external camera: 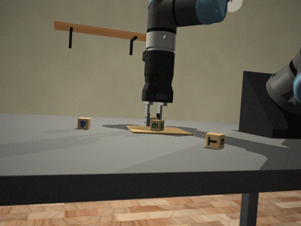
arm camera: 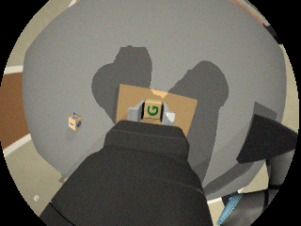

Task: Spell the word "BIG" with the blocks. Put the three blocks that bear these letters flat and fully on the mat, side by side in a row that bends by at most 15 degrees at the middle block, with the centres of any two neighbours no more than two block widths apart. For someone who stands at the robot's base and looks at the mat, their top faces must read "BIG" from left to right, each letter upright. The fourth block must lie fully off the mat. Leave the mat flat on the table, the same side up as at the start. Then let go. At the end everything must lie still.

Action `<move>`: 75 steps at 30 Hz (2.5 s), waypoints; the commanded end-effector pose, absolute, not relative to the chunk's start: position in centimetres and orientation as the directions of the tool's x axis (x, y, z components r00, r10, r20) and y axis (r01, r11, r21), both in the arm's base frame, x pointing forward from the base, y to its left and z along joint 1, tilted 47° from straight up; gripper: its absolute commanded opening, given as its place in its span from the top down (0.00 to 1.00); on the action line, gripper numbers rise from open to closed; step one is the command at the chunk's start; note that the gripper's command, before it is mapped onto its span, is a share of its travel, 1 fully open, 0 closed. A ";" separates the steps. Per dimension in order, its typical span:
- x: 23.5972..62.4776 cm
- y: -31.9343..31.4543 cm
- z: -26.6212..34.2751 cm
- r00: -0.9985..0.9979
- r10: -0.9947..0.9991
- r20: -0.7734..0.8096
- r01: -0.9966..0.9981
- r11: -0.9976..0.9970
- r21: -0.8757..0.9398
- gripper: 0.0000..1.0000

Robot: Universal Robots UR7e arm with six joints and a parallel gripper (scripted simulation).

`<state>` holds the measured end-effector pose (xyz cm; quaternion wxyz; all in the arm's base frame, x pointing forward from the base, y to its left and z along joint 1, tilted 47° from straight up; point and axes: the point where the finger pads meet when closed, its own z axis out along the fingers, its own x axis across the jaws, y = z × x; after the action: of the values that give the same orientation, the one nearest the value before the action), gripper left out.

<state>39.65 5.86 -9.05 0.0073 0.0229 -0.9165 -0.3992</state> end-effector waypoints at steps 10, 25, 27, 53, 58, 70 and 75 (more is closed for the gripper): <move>39.5 6.1 -9.1 -0.999 -0.049 -0.002 -0.035 0.678 0.734 0.51; 39.5 6.1 -9.1 -0.999 -0.049 -0.002 -0.035 0.678 0.734 0.33; 39.5 6.1 -9.1 -0.999 -0.049 -0.002 -0.035 0.678 0.734 0.33; 39.8 4.4 -7.8 -0.999 -0.047 -0.007 -0.037 0.682 0.731 0.21; 39.9 2.5 -6.0 -0.999 -0.047 -0.007 -0.037 0.682 0.731 0.21; 40.0 -0.6 -3.1 -0.999 -0.047 -0.007 -0.037 0.682 0.731 0.21; 40.0 -0.9 -2.9 -0.999 -0.047 -0.007 -0.037 0.682 0.731 0.21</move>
<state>40.09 -0.52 -3.18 0.0050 0.0227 -0.9174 -0.3973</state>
